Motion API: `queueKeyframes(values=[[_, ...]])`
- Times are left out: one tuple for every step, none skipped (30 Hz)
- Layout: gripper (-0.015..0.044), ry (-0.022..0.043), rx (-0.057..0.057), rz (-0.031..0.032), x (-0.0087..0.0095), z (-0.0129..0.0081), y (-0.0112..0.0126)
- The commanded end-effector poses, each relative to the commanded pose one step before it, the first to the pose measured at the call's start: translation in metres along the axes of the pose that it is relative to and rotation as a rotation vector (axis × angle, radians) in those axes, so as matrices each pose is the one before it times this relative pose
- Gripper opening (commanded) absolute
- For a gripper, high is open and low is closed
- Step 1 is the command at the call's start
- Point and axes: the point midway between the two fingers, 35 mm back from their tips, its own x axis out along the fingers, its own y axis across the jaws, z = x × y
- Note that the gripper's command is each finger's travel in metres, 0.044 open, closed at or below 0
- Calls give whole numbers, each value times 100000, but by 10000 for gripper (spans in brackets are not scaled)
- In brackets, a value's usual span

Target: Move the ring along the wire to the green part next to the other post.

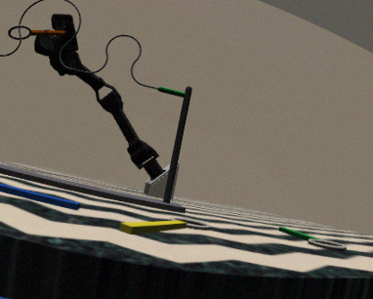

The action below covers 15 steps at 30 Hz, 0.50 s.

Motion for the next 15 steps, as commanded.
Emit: queueKeyframes(values=[[-150, -261, -1703, -665, 51, 107, 259], [-150, 7, -224, -109, -1, 3, 18], [-150, 12, -447, -213, 0, 1, 2], [-150, 13, -621, -296, 0, 2, 1], [-150, 16, -748, -356, 0, 3, -1], [-150, 18, -816, -388, 0, 3, -2], [-150, 19, -867, -411, 0, 3, -9], [-150, 20, -926, -437, 0, 1, -18], [-150, 20, -957, -450, 0, 1, -23], [-150, 20, -968, -455, 0, 1, -25], [-150, 20, -970, -455, -1, 2, -27], [-150, 20, -993, -466, -1, 1, -31], [-150, 21, -1031, -483, 0, 0, -35], [-150, 21, -1056, -496, 0, 0, -38], [-150, 21, -1067, -501, 0, 1, -40]])
